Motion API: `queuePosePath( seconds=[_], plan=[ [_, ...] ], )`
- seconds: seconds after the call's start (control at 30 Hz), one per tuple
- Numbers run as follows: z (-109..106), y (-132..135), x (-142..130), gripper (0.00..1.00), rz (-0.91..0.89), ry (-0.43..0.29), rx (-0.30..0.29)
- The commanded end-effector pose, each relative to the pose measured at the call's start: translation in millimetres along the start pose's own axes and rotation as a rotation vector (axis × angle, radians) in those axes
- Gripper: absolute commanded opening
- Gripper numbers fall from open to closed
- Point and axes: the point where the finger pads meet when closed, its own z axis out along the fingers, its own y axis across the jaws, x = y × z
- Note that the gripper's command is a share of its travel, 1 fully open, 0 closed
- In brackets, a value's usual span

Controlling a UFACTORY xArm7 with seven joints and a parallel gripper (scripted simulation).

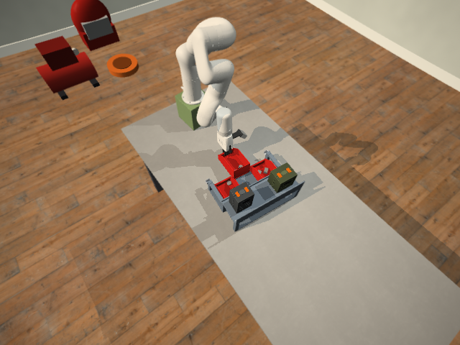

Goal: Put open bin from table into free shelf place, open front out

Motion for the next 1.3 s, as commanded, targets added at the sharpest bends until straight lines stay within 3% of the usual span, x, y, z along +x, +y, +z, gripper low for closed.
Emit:
queuePosePath(
  seconds=[0.0,1.27],
  plan=[
    [-2.1,1.3,0.0,0.0,0.0,0.0,-0.003],
    [-26.2,4.3,0.0,0.0,0.0,0.0,-0.003]
  ],
)
